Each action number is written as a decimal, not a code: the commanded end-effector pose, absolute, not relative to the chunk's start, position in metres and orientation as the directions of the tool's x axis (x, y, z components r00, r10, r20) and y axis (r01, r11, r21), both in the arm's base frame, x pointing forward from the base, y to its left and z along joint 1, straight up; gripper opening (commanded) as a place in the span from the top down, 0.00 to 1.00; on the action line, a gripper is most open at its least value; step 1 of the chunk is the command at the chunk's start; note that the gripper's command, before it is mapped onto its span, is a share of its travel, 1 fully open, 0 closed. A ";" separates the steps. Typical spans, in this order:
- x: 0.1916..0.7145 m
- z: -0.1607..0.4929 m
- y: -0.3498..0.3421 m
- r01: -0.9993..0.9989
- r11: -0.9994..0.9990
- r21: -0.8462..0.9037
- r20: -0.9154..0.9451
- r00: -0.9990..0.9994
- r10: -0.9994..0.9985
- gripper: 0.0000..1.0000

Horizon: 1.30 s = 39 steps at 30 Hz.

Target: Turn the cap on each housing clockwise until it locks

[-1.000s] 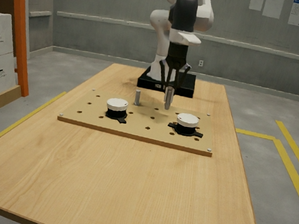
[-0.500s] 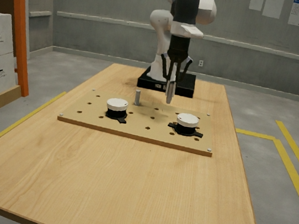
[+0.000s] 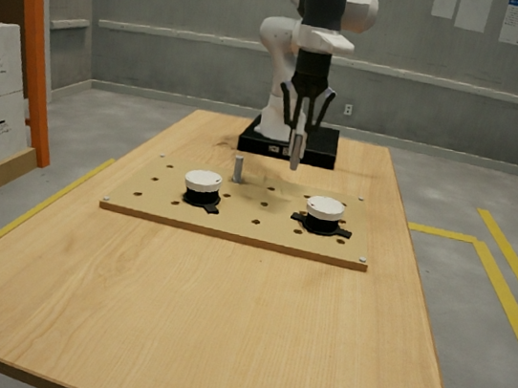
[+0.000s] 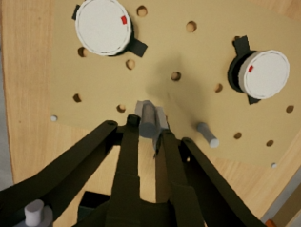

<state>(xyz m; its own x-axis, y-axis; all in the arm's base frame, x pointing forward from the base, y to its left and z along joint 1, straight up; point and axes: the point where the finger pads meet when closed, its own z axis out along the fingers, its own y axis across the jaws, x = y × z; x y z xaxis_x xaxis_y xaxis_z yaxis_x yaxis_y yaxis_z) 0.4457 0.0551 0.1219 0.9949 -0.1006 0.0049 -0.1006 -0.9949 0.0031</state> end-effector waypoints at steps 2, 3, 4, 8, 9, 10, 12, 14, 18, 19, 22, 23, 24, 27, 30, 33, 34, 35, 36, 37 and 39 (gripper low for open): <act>0.445 0.130 0.056 -0.089 -0.996 0.000 0.000 0.996 -0.089 0.90; 0.445 0.132 0.056 -0.089 -0.996 0.000 0.000 0.996 -0.089 0.90; 0.445 0.133 0.056 -0.089 -0.996 0.000 0.000 0.996 -0.089 0.90; 0.445 0.137 0.056 -0.089 -0.996 0.000 0.000 0.996 -0.089 0.90; 0.445 0.137 0.056 -0.089 -0.996 0.000 0.000 0.996 -0.089 0.90; 0.445 0.138 0.056 -0.089 -0.996 0.000 0.000 0.996 -0.089 0.90; 0.445 0.138 0.056 -0.089 -0.996 0.000 0.000 0.996 -0.089 0.90; 0.445 0.139 0.056 -0.089 -0.996 0.000 0.000 0.996 -0.089 0.90; 0.445 0.141 0.056 -0.089 -0.996 0.000 0.000 0.996 -0.089 0.90; 0.445 0.141 0.056 -0.089 -0.996 0.000 0.000 0.996 -0.089 0.90; 0.445 0.141 0.056 -0.089 -0.996 0.000 0.000 0.996 -0.089 0.90; 0.445 0.141 0.056 -0.089 -0.996 0.000 0.000 0.996 -0.089 0.90; 0.445 0.142 0.056 -0.089 -0.996 0.000 0.000 0.996 -0.089 0.90; 0.445 0.142 0.056 -0.089 -0.996 0.000 0.000 0.996 -0.089 0.90; 0.448 0.142 0.052 -0.089 -0.996 -0.001 0.000 0.996 -0.089 0.90; 0.472 0.142 0.024 -0.089 -0.996 -0.001 0.001 0.996 -0.089 0.90; 0.480 0.142 0.014 -0.089 -0.996 -0.001 0.001 0.996 -0.089 0.90; 0.486 0.142 0.006 -0.089 -0.996 -0.001 0.000 0.996 -0.089 0.90; 0.488 0.142 0.002 -0.089 -0.996 0.000 0.000 0.996 -0.089 0.90; 0.489 0.142 0.001 -0.089 -0.996 0.000 0.000 0.996 -0.089 0.90; 0.489 0.141 0.001 -0.089 -0.996 0.000 0.000 0.996 -0.089 0.90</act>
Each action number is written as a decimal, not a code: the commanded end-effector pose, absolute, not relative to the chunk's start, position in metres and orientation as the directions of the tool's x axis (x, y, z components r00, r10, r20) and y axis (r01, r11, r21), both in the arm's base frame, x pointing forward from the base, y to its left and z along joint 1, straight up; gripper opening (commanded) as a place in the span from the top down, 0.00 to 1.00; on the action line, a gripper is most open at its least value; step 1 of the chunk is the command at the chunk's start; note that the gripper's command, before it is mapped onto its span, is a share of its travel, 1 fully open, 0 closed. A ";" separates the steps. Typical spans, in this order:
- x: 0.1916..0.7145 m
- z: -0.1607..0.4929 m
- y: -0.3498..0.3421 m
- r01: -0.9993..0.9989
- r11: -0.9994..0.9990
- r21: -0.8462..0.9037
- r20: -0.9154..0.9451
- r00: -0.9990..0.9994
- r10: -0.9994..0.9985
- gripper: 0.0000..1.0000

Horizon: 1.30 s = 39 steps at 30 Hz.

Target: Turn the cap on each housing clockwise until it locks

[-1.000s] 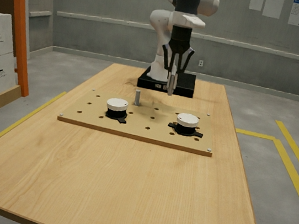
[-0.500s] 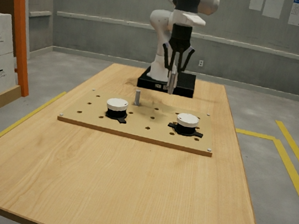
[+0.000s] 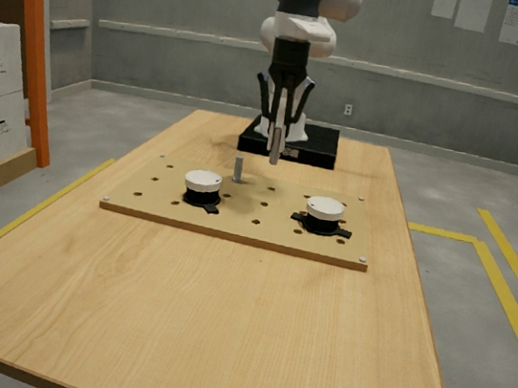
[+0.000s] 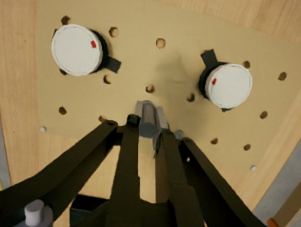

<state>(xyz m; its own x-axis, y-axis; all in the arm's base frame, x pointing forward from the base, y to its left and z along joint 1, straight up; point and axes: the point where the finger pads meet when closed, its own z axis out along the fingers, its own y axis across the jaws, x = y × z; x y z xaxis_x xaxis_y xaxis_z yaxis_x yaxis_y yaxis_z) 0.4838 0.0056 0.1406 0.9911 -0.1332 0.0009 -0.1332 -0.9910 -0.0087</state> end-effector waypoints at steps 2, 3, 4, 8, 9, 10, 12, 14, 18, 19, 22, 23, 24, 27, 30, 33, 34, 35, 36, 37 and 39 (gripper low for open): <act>0.489 0.141 0.001 -0.089 -0.996 0.000 0.000 0.996 -0.089 0.90; 0.489 0.141 0.001 -0.089 -0.996 0.000 0.000 0.996 -0.089 0.90; 0.489 0.141 0.001 -0.089 -0.996 0.000 0.000 0.996 -0.089 0.90; 0.489 0.141 0.001 -0.089 -0.996 0.000 0.000 0.996 -0.089 0.90; 0.489 0.141 0.001 -0.089 -0.996 0.000 0.000 0.996 -0.089 0.90; 0.489 0.141 0.001 -0.089 -0.996 0.000 0.000 0.996 -0.089 0.90; 0.489 0.140 0.001 -0.089 -0.996 0.000 0.000 0.996 -0.089 0.90; 0.489 0.139 0.001 -0.089 -0.996 0.000 0.000 0.996 -0.089 0.90; 0.489 0.137 0.001 -0.089 -0.996 0.000 0.000 0.996 -0.089 0.90; 0.489 0.137 0.002 -0.089 -0.996 0.000 0.000 0.996 -0.089 0.90; 0.489 0.134 0.001 -0.089 -0.996 0.000 0.000 0.996 -0.089 0.90; 0.489 0.134 0.001 -0.089 -0.996 0.000 0.000 0.996 -0.089 0.90; 0.489 0.134 0.001 -0.089 -0.996 0.000 0.000 0.996 -0.089 0.90; 0.489 0.132 0.002 -0.089 -0.996 0.000 0.000 0.996 -0.089 0.90; 0.489 0.128 0.002 -0.089 -0.996 0.000 0.000 0.996 -0.089 0.90; 0.489 0.124 0.002 -0.089 -0.996 0.000 0.000 0.996 -0.089 0.90; 0.489 0.123 0.002 -0.089 -0.996 0.000 0.000 0.996 -0.089 0.90; 0.489 0.122 0.002 -0.089 -0.996 0.000 0.000 0.996 -0.089 0.90; 0.489 0.120 0.002 -0.089 -0.996 0.000 0.000 0.996 -0.089 0.90; 0.489 0.119 0.002 -0.089 -0.996 0.000 0.000 0.996 -0.089 0.90; 0.489 0.116 0.002 -0.089 -0.996 0.000 0.000 0.996 -0.089 0.90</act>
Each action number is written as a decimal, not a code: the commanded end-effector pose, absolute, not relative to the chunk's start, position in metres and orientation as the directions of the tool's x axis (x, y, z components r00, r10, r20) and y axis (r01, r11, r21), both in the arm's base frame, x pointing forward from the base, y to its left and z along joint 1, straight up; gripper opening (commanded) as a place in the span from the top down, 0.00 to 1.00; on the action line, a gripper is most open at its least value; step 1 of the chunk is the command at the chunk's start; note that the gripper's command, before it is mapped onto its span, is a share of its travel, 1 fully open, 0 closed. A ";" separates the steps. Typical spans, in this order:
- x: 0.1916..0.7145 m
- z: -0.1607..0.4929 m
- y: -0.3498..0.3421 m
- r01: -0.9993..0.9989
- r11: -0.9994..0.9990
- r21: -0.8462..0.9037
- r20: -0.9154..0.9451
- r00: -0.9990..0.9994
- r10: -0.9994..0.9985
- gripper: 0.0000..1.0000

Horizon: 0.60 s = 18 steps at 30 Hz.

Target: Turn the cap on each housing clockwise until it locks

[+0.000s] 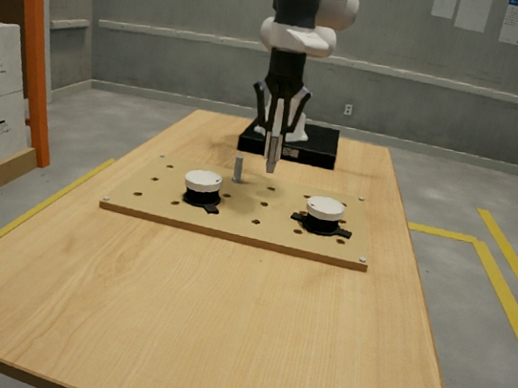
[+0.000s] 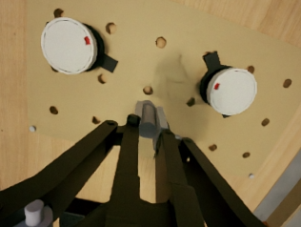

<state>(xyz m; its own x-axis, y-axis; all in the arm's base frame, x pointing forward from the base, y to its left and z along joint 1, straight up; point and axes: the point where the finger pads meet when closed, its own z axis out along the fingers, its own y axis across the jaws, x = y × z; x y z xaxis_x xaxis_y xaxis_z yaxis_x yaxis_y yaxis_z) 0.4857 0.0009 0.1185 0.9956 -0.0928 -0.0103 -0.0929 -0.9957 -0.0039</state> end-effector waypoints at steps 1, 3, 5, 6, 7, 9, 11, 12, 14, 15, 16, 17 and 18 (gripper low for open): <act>0.489 0.116 0.002 -0.089 -0.996 0.000 0.000 0.996 -0.089 0.90; 0.489 0.114 0.002 -0.089 -0.996 0.000 0.000 0.996 -0.089 0.90; 0.489 0.111 0.002 -0.089 -0.996 0.000 0.000 0.996 -0.089 0.90; 0.489 0.109 0.002 -0.089 -0.996 0.000 0.000 0.996 -0.089 0.90; 0.489 0.107 0.002 -0.089 -0.996 0.000 0.000 0.996 -0.089 0.90; 0.489 0.104 0.002 -0.089 -0.996 0.000 0.000 0.996 -0.089 0.90; 0.489 0.100 0.002 -0.089 -0.996 0.000 0.000 0.996 -0.089 0.90; 0.489 0.099 0.002 -0.089 -0.996 0.000 0.000 0.996 -0.089 0.90; 0.489 0.095 0.002 -0.089 -0.996 0.000 0.000 0.996 -0.089 0.90; 0.489 0.093 0.002 -0.089 -0.996 0.000 0.000 0.996 -0.089 0.90; 0.489 0.091 0.002 -0.089 -0.996 0.000 0.000 0.996 -0.089 0.90; 0.489 0.089 0.002 -0.089 -0.996 0.000 0.000 0.996 -0.089 0.90; 0.489 0.089 0.002 -0.089 -0.996 0.000 0.000 0.996 -0.089 0.90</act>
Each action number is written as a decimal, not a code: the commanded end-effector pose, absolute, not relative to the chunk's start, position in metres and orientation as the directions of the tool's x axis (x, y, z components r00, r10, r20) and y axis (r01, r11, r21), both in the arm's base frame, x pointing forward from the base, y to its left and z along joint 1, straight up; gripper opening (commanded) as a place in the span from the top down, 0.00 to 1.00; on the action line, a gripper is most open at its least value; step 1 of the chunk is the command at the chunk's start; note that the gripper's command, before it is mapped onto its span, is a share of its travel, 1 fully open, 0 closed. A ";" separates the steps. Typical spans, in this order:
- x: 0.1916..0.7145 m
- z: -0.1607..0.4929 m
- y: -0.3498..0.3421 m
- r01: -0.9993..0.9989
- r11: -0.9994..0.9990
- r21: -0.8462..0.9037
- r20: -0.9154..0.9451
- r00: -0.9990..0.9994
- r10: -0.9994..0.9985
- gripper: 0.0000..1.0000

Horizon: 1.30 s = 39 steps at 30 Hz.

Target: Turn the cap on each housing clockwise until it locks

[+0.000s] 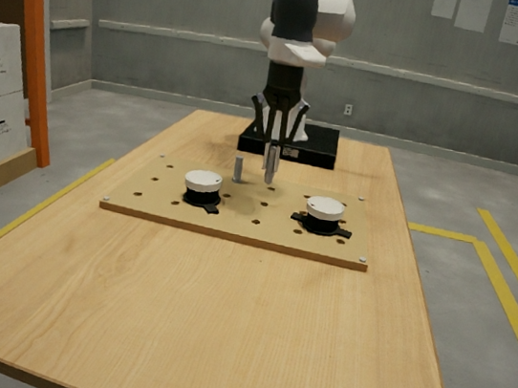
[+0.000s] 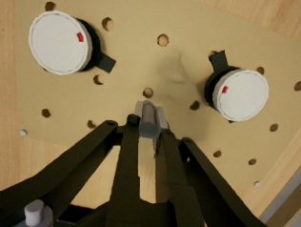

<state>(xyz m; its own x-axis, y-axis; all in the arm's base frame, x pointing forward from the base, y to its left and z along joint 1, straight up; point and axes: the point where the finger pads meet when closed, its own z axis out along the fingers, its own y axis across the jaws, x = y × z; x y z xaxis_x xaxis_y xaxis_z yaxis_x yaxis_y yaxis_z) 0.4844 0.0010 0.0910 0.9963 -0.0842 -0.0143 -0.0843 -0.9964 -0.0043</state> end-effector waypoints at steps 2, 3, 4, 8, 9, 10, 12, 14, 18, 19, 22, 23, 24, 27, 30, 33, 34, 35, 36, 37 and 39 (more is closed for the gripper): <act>0.489 0.088 0.002 -0.089 -0.996 0.000 0.000 0.996 -0.089 0.90; 0.489 0.086 0.002 -0.089 -0.996 0.000 0.000 0.996 -0.089 0.90; 0.489 0.084 0.002 -0.089 -0.996 0.000 0.000 0.996 -0.089 0.90; 0.489 0.077 0.002 -0.089 -0.996 0.000 0.000 0.996 -0.089 0.90; 0.489 0.075 0.002 -0.089 -0.996 0.000 0.000 0.996 -0.089 0.90; 0.489 0.073 0.002 -0.089 -0.996 0.000 0.000 0.996 -0.089 0.90; 0.489 0.070 0.002 -0.089 -0.996 0.000 0.000 0.996 -0.089 0.90; 0.489 0.067 0.002 -0.089 -0.996 0.000 0.000 0.996 -0.089 0.90; 0.489 0.064 0.002 -0.089 -0.996 0.000 0.000 0.996 -0.089 0.90; 0.489 0.062 0.002 -0.089 -0.996 0.000 0.000 0.996 -0.089 0.90; 0.489 0.058 0.002 -0.089 -0.996 0.000 0.000 0.996 -0.089 0.90; 0.489 0.057 0.002 -0.089 -0.996 0.000 0.000 0.996 -0.089 0.90; 0.489 0.055 0.002 -0.089 -0.996 0.000 0.000 0.996 -0.089 0.90; 0.489 0.052 0.002 -0.089 -0.996 0.000 0.000 0.996 -0.089 0.90; 0.489 0.049 0.002 -0.089 -0.996 0.000 0.000 0.996 -0.089 0.90; 0.489 0.046 0.002 -0.089 -0.996 0.000 0.000 0.996 -0.089 0.90; 0.489 0.046 0.002 -0.089 -0.996 0.000 0.000 0.996 -0.089 0.90; 0.489 0.046 0.002 -0.089 -0.996 0.000 0.000 0.996 -0.089 0.90; 0.489 0.045 0.002 -0.089 -0.996 0.000 0.000 0.996 -0.089 0.90; 0.489 0.044 0.002 -0.089 -0.996 0.000 0.000 0.996 -0.089 0.90; 0.489 0.043 0.002 -0.089 -0.996 0.000 0.000 0.996 -0.089 0.90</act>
